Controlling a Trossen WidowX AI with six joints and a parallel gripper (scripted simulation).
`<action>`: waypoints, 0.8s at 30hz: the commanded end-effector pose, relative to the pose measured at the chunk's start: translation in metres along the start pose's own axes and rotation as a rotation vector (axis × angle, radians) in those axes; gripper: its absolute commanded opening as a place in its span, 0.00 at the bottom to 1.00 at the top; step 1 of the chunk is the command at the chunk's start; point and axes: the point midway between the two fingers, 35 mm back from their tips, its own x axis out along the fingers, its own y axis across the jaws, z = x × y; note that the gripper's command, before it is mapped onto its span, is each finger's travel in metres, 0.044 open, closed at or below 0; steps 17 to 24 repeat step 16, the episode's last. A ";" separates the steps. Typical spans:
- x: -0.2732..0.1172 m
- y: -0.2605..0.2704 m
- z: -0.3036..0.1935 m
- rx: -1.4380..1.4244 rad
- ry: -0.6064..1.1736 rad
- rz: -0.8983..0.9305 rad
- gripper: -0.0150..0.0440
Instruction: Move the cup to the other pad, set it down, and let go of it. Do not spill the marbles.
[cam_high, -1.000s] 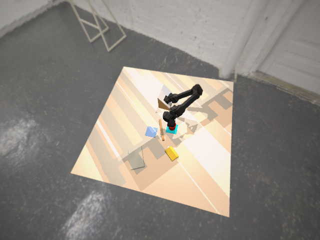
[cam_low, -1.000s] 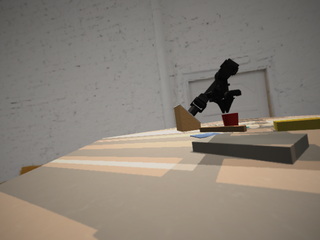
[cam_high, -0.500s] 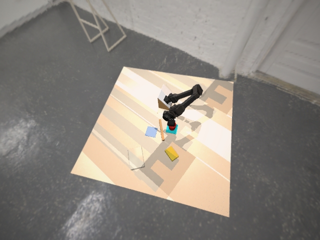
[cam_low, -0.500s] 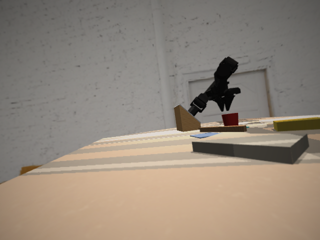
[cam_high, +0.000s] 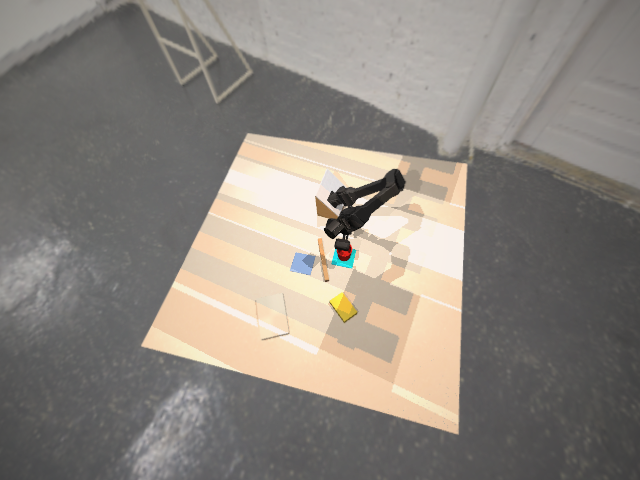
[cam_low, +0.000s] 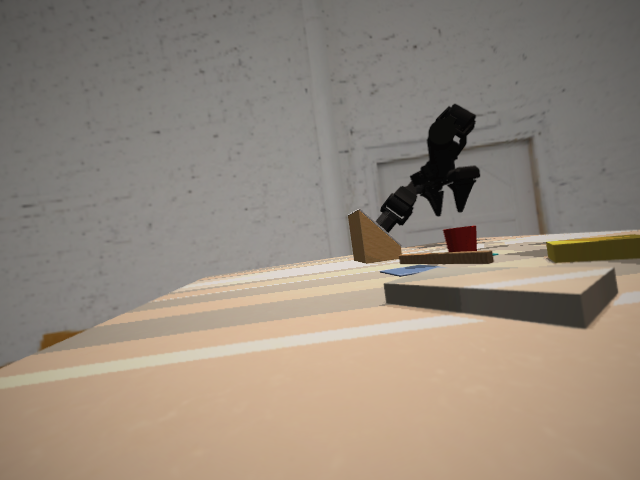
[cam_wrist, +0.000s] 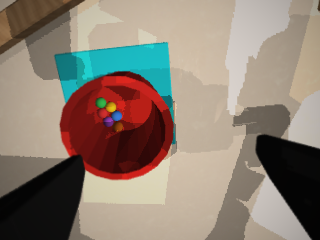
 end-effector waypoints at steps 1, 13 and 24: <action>-0.015 0.002 0.001 -0.002 -0.007 0.002 1.00; -0.043 -0.001 0.000 -0.008 -0.003 0.005 1.00; -0.038 -0.001 -0.001 -0.004 0.000 0.006 1.00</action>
